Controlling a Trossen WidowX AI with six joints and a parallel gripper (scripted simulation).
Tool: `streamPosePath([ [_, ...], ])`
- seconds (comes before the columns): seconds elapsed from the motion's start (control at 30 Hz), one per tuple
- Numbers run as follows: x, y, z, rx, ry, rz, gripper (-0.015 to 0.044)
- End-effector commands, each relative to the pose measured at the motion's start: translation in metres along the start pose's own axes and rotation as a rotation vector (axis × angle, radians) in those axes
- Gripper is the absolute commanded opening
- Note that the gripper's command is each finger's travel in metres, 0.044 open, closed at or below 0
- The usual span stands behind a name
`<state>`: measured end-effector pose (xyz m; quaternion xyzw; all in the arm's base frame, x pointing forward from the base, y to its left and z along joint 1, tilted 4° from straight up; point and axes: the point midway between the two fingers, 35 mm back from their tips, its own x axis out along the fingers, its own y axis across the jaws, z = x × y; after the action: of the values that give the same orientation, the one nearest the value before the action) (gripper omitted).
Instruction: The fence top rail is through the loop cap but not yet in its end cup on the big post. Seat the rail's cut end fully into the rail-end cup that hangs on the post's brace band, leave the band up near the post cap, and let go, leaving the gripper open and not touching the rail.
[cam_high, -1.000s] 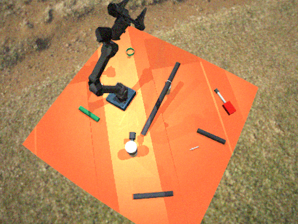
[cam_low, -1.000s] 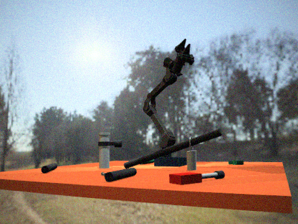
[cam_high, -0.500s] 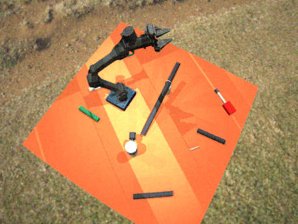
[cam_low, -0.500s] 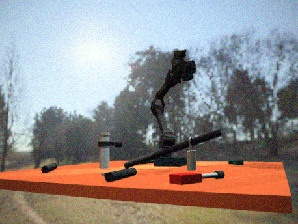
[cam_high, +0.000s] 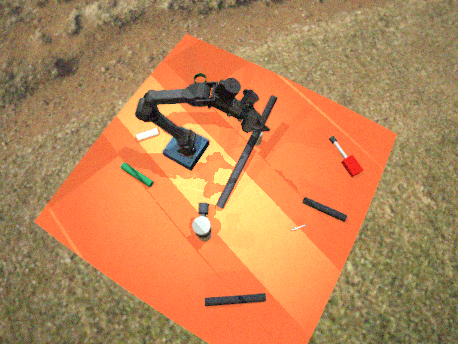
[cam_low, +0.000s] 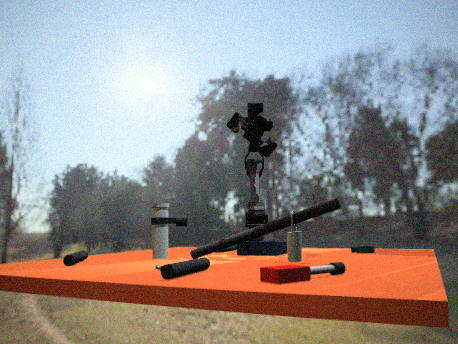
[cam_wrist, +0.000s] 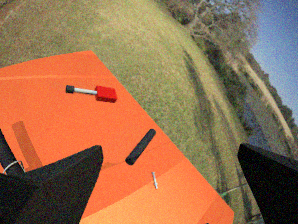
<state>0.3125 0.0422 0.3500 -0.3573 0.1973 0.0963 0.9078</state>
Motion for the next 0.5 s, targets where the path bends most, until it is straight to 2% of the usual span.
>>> streamPosePath([
  [0.0, 0.012, 0.006, -0.078, 0.312, 0.269, 0.038, 0.0440],
  [0.27, -0.008, 0.023, -0.187, 0.887, 0.694, -0.021, 0.0440],
  [0.47, -0.012, 0.026, -0.195, 0.945, 0.735, -0.032, 0.0440],
])
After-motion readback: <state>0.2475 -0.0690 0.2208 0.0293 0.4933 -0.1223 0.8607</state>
